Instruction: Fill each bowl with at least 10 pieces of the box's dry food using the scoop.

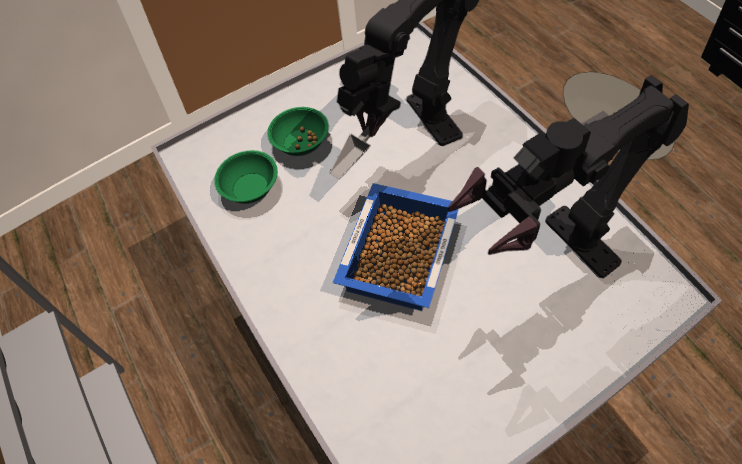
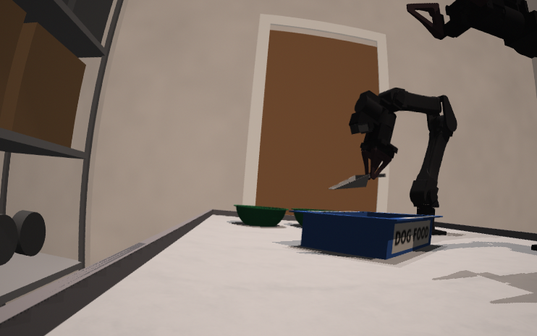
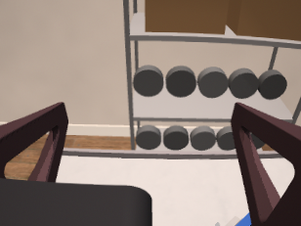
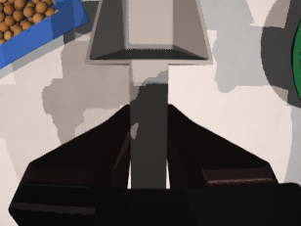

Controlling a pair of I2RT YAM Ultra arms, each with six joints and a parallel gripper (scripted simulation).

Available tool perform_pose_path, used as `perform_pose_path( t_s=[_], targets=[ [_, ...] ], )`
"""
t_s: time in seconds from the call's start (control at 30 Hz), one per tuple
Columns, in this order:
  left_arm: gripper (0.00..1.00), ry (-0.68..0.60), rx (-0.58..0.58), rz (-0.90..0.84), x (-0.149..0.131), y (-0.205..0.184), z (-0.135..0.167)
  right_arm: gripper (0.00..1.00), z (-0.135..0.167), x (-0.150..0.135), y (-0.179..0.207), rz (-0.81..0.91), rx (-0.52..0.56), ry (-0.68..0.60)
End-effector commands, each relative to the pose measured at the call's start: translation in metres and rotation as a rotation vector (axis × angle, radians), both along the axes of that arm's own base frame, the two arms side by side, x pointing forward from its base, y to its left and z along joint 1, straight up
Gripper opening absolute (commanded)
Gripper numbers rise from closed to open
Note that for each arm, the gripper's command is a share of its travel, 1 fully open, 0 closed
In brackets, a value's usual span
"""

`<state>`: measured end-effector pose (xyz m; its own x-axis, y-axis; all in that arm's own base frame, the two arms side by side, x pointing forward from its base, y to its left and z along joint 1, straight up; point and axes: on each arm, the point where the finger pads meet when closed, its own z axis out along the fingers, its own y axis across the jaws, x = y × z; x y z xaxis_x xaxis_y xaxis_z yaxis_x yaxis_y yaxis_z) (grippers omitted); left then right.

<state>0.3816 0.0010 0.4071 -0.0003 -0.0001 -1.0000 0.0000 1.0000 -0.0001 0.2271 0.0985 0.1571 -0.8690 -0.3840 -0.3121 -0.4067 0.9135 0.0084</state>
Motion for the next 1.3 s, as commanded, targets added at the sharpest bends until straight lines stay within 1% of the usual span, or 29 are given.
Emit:
perform_pose_path(
  t_s=[0.0, 0.27, 0.37, 0.47, 0.53, 0.63, 0.73, 0.77, 0.9, 0.93, 0.97, 1.27],
  targets=[
    [1.00, -0.034, 0.000, 0.000, -0.004, 0.000, 0.014, 0.00, 0.014, 0.004, 0.022, 0.069, 0.007, -0.010],
    [1.00, -0.034, 0.000, 0.000, -0.004, 0.000, 0.014, 0.00, 0.014, -0.006, 0.069, 0.246, -0.023, 0.034],
    [1.00, -0.034, 0.000, 0.000, -0.004, 0.000, 0.014, 0.00, 0.016, -0.008, 0.073, 0.258, -0.025, 0.030],
    [1.00, -0.034, 0.000, 0.000, -0.004, 0.000, 0.014, 0.00, 0.014, -0.011, 0.094, 0.320, -0.030, 0.042],
    [1.00, -0.034, 0.000, 0.000, -0.004, 0.000, 0.014, 0.00, 0.012, -0.019, 0.103, 0.360, -0.044, 0.063],
    [1.00, -0.034, 0.000, 0.000, -0.004, 0.000, 0.014, 0.00, 0.014, -0.023, 0.109, 0.388, -0.057, 0.064],
    [1.00, -0.034, 0.000, 0.000, -0.004, 0.000, 0.014, 0.00, 0.021, -0.022, 0.108, 0.381, -0.041, 0.040],
    [1.00, -0.034, 0.000, 0.000, -0.004, 0.000, 0.014, 0.00, 0.024, -0.020, 0.118, 0.401, -0.004, 0.015],
    [1.00, -0.034, 0.000, 0.000, -0.004, 0.000, 0.014, 0.00, 0.025, -0.022, 0.119, 0.406, -0.003, 0.013],
    [1.00, -0.034, 0.000, 0.000, -0.004, 0.000, 0.014, 0.00, 0.020, -0.017, 0.116, 0.390, -0.015, 0.025],
    [1.00, -0.034, 0.000, 0.000, -0.004, 0.000, 0.014, 0.00, 0.010, -0.017, 0.112, 0.389, -0.054, 0.086],
    [1.00, -0.034, 0.000, 0.000, -0.004, 0.000, 0.014, 0.00, 0.001, -0.011, 0.113, 0.388, -0.092, 0.119]
  ],
)
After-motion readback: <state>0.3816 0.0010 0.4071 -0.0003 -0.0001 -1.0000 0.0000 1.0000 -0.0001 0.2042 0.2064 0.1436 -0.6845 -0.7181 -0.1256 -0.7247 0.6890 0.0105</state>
